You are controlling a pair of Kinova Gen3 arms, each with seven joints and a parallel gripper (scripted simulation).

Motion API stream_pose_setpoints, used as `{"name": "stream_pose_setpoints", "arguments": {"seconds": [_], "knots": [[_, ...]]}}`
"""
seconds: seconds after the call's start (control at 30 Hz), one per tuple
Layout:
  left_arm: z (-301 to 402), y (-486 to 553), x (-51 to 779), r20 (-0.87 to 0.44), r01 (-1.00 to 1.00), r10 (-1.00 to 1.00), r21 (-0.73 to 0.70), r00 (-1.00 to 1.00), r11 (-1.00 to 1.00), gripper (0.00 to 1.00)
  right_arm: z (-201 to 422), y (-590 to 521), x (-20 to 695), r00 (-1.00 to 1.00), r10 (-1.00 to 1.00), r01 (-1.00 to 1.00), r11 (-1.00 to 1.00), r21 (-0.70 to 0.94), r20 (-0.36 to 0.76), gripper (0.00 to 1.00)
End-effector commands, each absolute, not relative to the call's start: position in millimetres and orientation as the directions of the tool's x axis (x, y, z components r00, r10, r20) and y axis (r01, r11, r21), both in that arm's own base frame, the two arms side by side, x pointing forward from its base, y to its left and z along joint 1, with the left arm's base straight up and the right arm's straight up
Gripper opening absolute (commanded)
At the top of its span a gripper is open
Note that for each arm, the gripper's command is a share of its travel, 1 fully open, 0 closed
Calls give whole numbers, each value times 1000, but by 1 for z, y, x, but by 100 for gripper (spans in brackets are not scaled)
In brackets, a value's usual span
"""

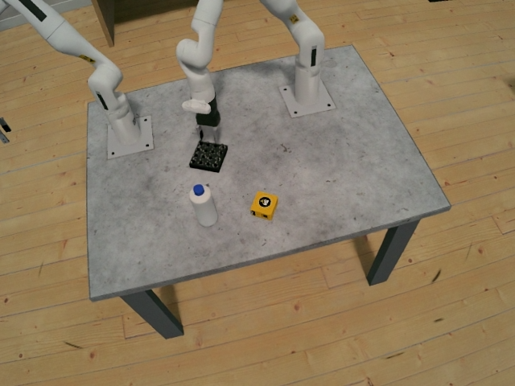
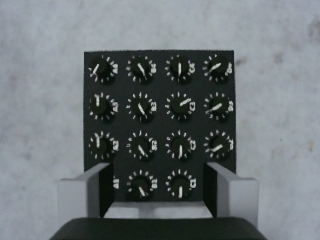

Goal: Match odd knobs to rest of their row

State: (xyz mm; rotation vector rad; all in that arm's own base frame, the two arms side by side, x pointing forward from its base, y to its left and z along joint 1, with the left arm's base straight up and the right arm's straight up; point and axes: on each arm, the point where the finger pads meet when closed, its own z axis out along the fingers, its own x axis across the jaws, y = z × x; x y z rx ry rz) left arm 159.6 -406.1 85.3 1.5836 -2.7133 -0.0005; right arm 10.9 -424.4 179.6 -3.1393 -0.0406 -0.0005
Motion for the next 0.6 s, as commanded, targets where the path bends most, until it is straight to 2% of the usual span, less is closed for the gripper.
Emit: {"name": "stream_pose_setpoints", "arguments": {"seconds": [0.0,0.57], "knots": [[86,-404,155,1,-871,-871,-1,-492,492,100,180,-425,11,1000,26,26,-1000,0,0,100],[86,-393,135,1,-871,-871,-1,-492,492,100,180,-425,11,1000,26,26,-1000,0,0,100]]}}
